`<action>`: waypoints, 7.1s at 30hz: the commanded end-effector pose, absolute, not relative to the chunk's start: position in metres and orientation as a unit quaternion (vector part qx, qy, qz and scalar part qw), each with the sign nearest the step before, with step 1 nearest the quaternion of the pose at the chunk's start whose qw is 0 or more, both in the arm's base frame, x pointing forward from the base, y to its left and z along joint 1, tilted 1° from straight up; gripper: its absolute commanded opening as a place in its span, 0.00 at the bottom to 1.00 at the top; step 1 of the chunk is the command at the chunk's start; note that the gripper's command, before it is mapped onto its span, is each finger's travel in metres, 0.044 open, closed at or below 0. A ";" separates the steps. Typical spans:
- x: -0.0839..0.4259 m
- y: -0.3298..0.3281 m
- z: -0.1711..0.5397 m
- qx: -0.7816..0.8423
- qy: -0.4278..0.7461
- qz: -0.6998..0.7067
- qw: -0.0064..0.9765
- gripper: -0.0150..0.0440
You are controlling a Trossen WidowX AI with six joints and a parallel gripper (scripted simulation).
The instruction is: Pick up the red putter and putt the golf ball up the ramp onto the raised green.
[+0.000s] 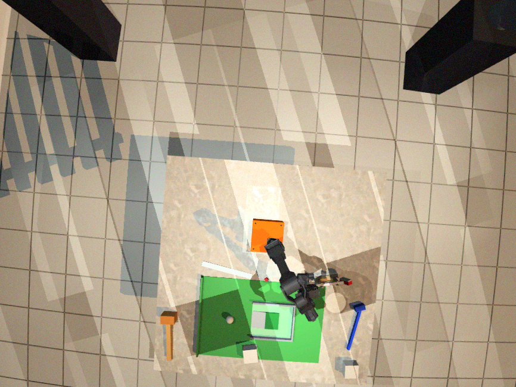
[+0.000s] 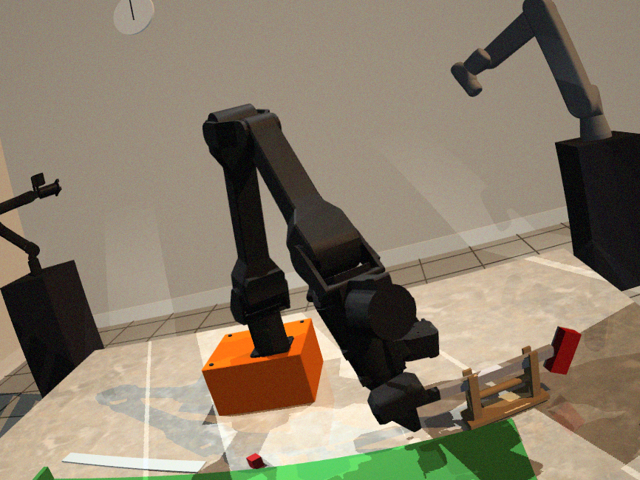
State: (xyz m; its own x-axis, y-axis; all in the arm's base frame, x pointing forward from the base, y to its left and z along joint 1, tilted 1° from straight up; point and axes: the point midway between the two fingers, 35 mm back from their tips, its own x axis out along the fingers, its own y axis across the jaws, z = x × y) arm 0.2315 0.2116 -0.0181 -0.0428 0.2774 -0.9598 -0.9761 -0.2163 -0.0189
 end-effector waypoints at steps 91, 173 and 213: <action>0.329 -0.136 0.093 -0.157 0.656 0.171 0.718 0.25; 0.270 -0.287 0.028 -0.019 0.699 0.001 0.715 0.25; 0.266 -0.148 0.077 -0.015 0.699 0.008 0.715 0.25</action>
State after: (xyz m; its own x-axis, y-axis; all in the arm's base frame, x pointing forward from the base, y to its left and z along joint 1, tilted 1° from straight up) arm 0.2651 -0.1475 0.0769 0.0193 -0.0070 -0.9998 -0.0320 0.9995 -0.0076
